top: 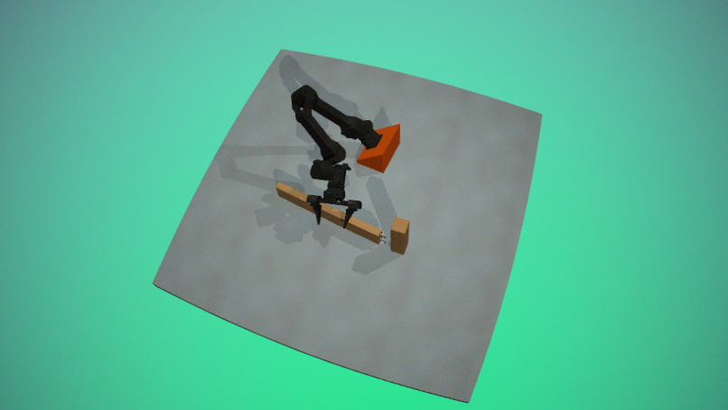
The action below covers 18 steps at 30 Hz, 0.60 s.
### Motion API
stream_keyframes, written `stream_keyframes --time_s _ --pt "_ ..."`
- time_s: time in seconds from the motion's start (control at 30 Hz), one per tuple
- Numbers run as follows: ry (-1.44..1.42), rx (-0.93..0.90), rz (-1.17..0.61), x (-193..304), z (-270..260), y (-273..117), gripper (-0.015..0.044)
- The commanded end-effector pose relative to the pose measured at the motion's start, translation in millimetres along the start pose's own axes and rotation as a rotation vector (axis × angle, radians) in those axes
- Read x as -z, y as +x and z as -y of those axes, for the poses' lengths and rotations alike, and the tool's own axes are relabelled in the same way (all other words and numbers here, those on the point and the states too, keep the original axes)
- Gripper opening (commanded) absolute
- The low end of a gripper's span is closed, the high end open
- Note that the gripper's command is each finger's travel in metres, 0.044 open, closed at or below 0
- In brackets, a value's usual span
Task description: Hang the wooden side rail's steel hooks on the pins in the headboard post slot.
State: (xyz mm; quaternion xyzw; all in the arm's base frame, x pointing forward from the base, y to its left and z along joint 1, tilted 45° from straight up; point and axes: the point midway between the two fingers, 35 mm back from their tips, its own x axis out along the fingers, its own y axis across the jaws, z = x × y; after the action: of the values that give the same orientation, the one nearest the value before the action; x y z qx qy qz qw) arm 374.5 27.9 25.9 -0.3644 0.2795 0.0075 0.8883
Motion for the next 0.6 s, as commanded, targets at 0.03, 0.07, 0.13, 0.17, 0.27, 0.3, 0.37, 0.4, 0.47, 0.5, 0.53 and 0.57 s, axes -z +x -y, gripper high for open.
stream_keyframes --time_s 0.03,0.07,0.13,0.17,0.27,0.3,0.37,0.4,0.47,0.5,0.53,0.57 --pt "-0.11 -0.129 0.073 8.3 -67.3 -20.1 0.044" --pt "-0.135 -0.157 0.091 10.9 -81.0 -26.2 0.044" --pt "-0.185 -0.213 0.125 17.1 -106.2 -40.0 0.044" --pt "-0.21 -0.24 0.142 20.7 -117.8 -47.5 0.044" --pt "-0.288 -0.321 0.194 33.2 -147.8 -71.7 0.044" --pt "-0.308 -0.342 0.207 36.7 -154.5 -78.5 0.044" --pt "-0.325 -0.358 0.218 39.7 -159.6 -84.0 0.044" --pt "-0.325 -0.358 0.218 39.7 -159.6 -84.0 0.044" --pt "-0.325 -0.358 0.218 39.7 -159.6 -84.0 0.044" --pt "-0.325 -0.358 0.218 39.7 -159.6 -84.0 0.044" --pt "-0.325 -0.358 0.218 39.7 -159.6 -84.0 0.044" --pt "-0.325 -0.358 0.218 39.7 -159.6 -84.0 0.044"
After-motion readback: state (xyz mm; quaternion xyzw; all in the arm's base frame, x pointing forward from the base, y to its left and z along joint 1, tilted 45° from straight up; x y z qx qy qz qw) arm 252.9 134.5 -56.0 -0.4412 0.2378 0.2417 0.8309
